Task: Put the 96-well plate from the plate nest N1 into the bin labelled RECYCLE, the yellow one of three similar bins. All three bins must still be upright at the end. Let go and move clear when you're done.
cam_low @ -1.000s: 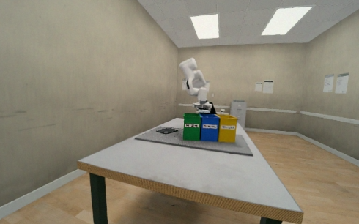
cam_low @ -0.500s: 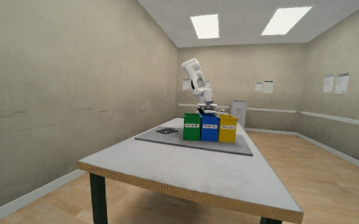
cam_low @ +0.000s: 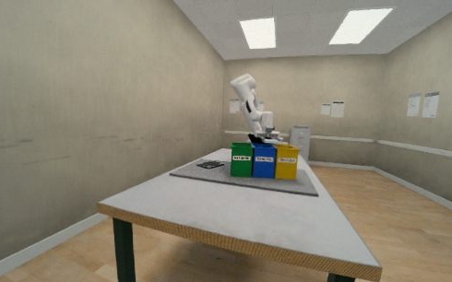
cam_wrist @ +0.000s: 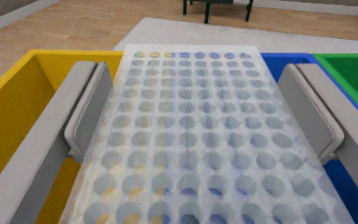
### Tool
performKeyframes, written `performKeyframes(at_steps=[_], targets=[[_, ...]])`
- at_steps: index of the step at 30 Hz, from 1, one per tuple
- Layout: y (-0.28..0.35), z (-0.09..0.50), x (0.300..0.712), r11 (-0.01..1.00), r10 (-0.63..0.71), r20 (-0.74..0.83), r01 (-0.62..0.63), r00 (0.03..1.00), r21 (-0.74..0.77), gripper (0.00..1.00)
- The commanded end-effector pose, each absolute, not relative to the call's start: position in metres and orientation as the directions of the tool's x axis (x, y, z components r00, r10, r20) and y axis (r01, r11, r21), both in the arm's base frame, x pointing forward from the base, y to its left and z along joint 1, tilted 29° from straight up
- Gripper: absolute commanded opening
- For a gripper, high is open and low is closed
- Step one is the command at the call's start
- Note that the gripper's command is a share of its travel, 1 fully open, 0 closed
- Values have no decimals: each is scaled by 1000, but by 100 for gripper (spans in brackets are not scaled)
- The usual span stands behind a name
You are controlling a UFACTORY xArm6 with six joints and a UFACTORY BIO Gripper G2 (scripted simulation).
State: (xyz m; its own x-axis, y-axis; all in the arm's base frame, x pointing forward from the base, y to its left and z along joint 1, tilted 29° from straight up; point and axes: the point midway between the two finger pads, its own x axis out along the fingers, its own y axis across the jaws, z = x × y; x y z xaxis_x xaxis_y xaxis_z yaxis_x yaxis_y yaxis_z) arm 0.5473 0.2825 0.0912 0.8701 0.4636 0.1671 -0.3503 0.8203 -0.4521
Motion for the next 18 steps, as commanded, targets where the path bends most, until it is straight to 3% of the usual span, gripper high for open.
performKeyframes(at_steps=[1, 18], targets=[[295, 88, 547, 821, 464, 170, -349, 870, -452, 0], [341, 68, 543, 821, 464, 170, -349, 870, -451, 0]])
